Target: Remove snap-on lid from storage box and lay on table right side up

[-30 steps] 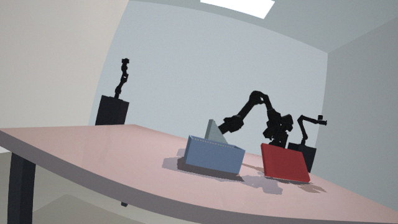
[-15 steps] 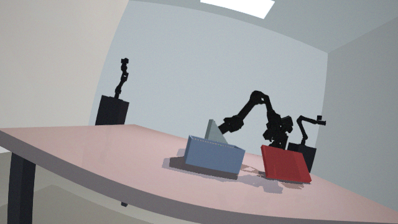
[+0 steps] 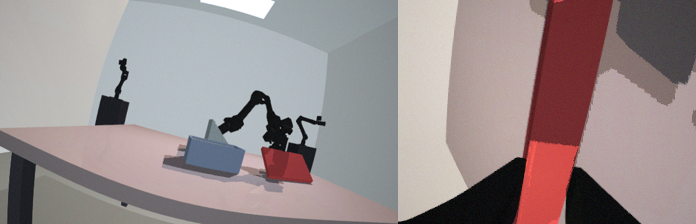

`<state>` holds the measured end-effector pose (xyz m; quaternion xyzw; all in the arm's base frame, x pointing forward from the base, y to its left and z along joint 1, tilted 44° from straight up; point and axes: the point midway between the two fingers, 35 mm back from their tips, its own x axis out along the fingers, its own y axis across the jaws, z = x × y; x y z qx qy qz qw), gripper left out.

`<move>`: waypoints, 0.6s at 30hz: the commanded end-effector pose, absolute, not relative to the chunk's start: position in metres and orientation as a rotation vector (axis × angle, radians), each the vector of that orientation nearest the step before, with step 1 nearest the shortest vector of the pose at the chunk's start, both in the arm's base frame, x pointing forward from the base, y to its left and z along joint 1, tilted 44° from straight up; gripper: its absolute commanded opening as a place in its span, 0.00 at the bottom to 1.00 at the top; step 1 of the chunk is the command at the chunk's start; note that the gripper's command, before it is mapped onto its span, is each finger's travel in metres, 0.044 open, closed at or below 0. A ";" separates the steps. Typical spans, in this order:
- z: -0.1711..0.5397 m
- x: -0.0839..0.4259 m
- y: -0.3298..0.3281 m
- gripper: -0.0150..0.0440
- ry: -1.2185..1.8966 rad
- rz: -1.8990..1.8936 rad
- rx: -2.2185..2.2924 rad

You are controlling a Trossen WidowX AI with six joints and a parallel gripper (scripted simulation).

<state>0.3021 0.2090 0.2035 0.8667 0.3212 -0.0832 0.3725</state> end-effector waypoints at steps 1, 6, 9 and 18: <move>0.192 0.300 0.213 0.25 0.844 -0.239 2.207; 0.189 0.300 0.216 0.25 0.844 -0.239 2.207; 0.187 0.300 0.218 0.25 0.844 -0.239 2.207; 0.182 0.300 0.223 0.25 0.844 -0.239 2.207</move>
